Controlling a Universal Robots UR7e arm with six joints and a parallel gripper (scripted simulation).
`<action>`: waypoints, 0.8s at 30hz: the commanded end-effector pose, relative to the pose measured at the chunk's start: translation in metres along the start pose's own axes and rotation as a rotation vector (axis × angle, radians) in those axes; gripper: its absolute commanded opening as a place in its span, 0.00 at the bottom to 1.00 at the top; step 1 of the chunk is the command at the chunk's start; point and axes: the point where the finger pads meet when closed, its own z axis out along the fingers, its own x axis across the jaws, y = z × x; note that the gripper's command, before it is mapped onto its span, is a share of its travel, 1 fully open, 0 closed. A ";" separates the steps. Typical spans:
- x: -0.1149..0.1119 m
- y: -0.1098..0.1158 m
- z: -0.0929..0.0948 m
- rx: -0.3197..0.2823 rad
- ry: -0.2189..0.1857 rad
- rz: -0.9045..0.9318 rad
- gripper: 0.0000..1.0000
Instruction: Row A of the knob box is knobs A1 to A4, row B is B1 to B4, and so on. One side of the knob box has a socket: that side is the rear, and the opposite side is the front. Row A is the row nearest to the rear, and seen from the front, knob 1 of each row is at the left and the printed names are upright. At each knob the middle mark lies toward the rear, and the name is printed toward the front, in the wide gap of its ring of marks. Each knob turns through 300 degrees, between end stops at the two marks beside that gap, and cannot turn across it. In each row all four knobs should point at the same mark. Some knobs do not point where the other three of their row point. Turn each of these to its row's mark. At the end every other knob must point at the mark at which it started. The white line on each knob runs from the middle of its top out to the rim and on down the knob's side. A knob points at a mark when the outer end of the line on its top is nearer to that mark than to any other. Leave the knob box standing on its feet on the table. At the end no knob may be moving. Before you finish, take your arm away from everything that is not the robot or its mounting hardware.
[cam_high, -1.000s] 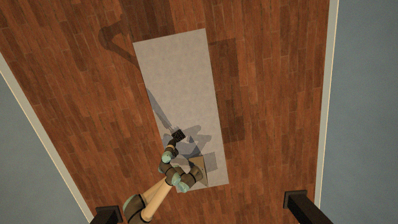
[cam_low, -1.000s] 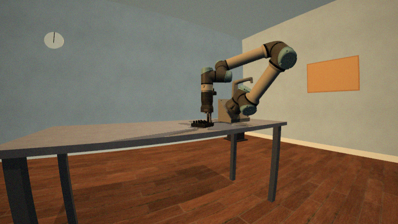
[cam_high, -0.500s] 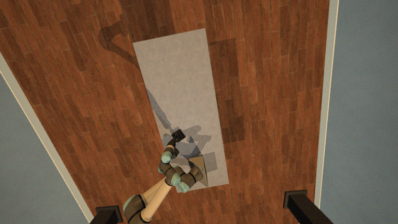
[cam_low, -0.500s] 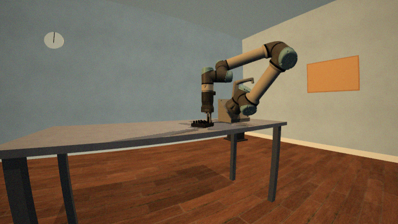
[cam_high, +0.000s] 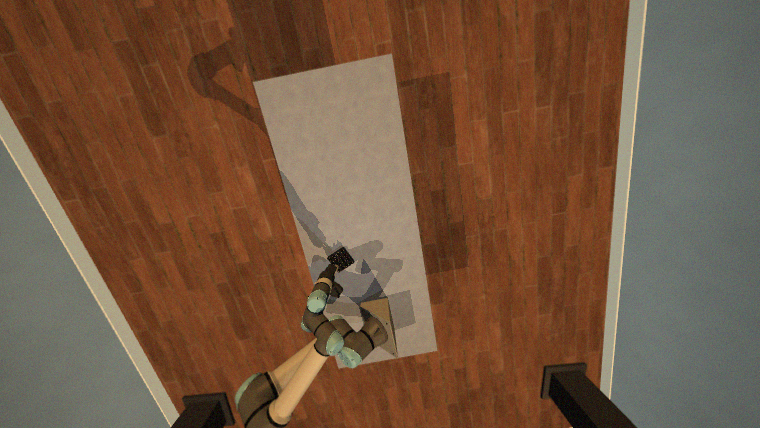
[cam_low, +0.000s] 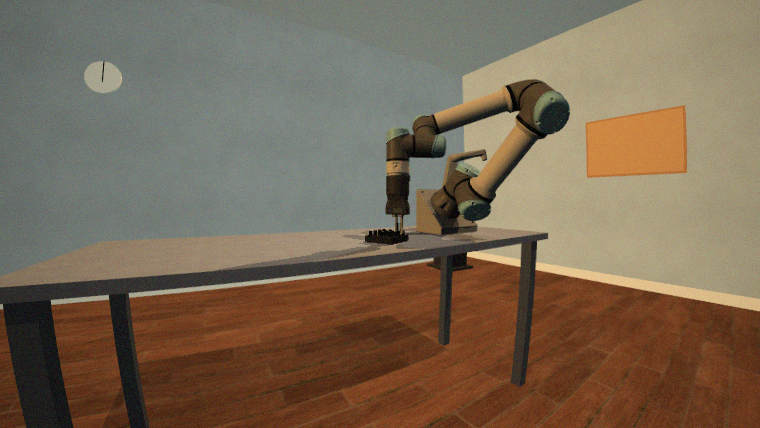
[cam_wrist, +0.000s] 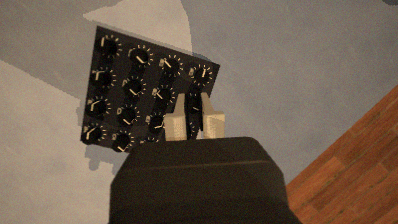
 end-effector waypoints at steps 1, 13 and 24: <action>0.000 0.000 0.000 -0.002 0.002 -0.120 0.30; 0.000 0.000 0.000 -0.003 0.002 -0.333 0.30; 0.000 0.000 0.000 -0.003 0.002 -0.532 0.30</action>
